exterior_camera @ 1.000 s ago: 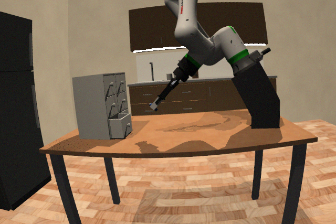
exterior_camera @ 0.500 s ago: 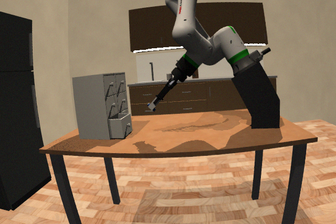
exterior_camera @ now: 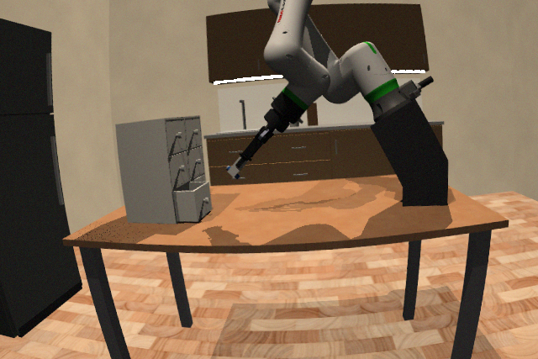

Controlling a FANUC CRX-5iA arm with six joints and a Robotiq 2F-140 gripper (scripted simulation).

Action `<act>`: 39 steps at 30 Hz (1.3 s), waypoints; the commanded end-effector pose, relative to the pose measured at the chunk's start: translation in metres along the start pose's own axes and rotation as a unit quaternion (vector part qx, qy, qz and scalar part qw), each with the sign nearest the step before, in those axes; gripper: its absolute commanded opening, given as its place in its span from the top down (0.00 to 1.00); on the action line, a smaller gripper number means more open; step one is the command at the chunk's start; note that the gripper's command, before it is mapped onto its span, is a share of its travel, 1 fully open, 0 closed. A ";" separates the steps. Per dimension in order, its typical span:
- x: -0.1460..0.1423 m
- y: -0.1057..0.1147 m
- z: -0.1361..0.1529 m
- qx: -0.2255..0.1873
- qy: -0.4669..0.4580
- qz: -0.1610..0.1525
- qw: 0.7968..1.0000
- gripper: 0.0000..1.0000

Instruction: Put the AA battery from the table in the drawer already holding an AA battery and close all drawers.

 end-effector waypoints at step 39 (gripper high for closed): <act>0.015 -0.092 -0.090 0.000 0.000 0.000 1.000 0.94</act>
Point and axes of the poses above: the point where the finger pads meet when closed, its own y axis back along the fingers, its own x axis across the jaws, z = x × y, the point moved 9 cm from there along y, back along the fingers, and after that the axes turned 10 degrees about y, right-handed, at the moved point
